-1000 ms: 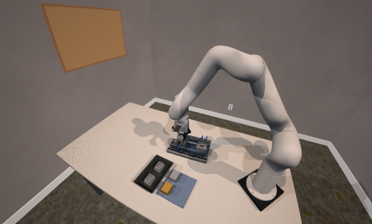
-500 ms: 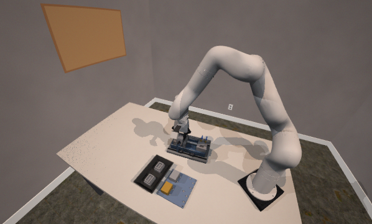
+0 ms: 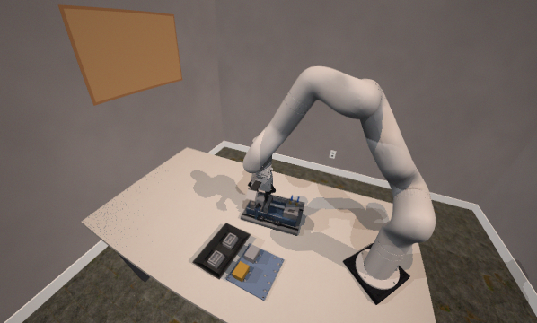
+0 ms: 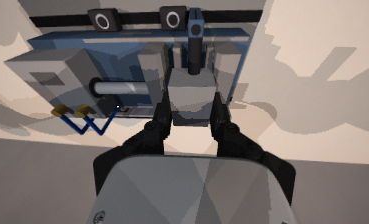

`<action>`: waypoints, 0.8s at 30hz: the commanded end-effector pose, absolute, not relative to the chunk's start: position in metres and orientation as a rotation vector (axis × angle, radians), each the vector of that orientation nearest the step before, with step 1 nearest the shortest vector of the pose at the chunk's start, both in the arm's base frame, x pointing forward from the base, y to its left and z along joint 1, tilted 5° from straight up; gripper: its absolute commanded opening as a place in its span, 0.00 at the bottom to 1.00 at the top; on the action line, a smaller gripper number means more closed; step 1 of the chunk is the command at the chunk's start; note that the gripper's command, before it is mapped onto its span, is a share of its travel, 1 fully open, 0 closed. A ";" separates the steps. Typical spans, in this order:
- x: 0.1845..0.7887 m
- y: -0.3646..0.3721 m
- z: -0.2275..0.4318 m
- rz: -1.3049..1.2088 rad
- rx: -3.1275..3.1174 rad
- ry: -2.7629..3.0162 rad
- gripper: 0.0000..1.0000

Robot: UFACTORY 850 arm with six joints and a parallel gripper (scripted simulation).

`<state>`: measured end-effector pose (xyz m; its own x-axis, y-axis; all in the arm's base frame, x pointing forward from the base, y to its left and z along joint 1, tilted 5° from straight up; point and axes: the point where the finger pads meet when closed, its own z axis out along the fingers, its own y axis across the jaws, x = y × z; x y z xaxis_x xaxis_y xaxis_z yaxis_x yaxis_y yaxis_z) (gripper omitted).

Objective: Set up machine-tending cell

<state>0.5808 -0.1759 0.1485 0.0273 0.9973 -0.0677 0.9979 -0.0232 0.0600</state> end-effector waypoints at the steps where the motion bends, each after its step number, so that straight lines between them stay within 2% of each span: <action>1: 0.582 -0.176 0.150 -0.008 2.183 2.129 0.00; 5: 0.582 -0.176 0.150 -0.008 2.183 2.129 0.00; 6: 0.582 -0.176 0.150 -0.008 2.183 2.129 0.69; 24: 0.582 -0.176 0.150 -0.008 2.183 2.129 0.69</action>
<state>0.5808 -0.1759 0.1485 0.0273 0.9973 -0.0677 0.9979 -0.0232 0.0601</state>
